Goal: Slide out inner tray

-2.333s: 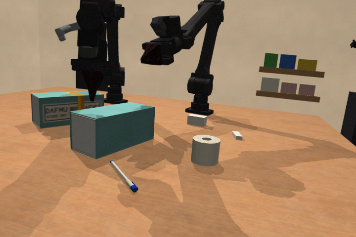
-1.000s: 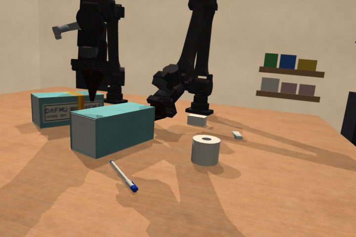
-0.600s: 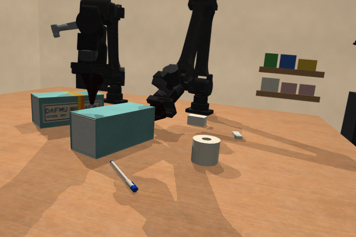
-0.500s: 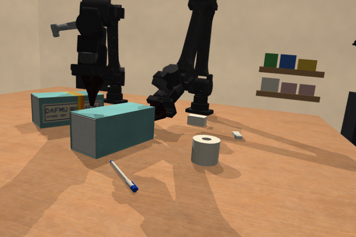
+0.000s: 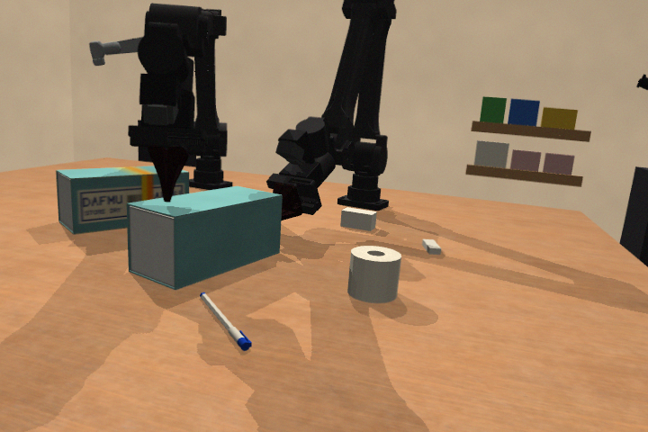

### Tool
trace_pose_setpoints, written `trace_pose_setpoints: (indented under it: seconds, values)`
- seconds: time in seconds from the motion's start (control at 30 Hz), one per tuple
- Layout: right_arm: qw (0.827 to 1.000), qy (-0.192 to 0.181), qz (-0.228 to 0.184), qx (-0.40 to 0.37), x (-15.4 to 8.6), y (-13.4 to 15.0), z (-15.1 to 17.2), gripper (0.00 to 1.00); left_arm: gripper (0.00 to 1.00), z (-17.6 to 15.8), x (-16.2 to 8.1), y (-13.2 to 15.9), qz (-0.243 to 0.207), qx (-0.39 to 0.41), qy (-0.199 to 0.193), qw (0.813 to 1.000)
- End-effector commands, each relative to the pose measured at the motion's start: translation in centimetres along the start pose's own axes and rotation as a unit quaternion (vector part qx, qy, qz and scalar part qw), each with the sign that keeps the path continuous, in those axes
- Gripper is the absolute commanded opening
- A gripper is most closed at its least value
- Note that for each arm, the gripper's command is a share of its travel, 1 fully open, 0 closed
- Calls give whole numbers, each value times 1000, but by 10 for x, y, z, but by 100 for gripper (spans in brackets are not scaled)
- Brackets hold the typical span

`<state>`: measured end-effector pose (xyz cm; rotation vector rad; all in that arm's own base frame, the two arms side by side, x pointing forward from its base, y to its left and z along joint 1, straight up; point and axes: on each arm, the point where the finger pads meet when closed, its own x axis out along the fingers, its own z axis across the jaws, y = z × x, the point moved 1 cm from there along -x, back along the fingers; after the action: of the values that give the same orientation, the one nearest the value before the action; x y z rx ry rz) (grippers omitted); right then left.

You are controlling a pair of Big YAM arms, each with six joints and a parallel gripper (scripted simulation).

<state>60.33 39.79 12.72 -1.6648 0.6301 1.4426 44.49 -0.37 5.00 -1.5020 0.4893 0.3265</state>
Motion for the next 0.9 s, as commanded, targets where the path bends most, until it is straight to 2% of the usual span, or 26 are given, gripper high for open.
trace_pose_setpoints:
  seconds: [0.0, 0.07, 0.13, 0.2, 0.23, 0.27, 0.77, 0.8, 0.83, 0.87]
  values:
    - [1000, -1, -1, 5, 10, -6, -2, 0, 0, -2, 11, -34, -36, 3, 2, 999]
    - [1000, -1, 5, 9, 21, 1, -2, 0, 0, -2, 11, -34, -36, 3, 2, 999]
    - [1000, -2, -1, 9, 18, -4, -2, 0, 0, -2, 11, -34, -36, 3, 2, 999]
    - [1000, -2, 6, 9, 26, 2, -1, 0, 0, -2, 11, -34, -36, 3, 2, 999]
    - [1000, -1, -2, 4, 13, -6, -3, 0, 0, -2, 11, -34, -36, 3, 2, 999]
    - [1000, -1, -1, 4, 13, -6, -3, 0, 0, -2, 11, -34, -36, 3, 2, 999]
    - [1000, -1, -1, 4, 13, -6, -3, 0, 0, -2, 11, -34, -36, 3, 2, 999]
    - [1000, -1, -18, 1, -6, -13, 0, 0, 0, -2, 11, -34, -36, 3, 2, 999]
    - [1000, -1, 20, 1, 27, 9, 0, 0, 0, -4, 14, -30, -30, 1, 4, 1000]
    - [1000, -1, 26, 1, 33, 12, 0, 0, 0, -4, 14, -29, -26, 1, 5, 1000]
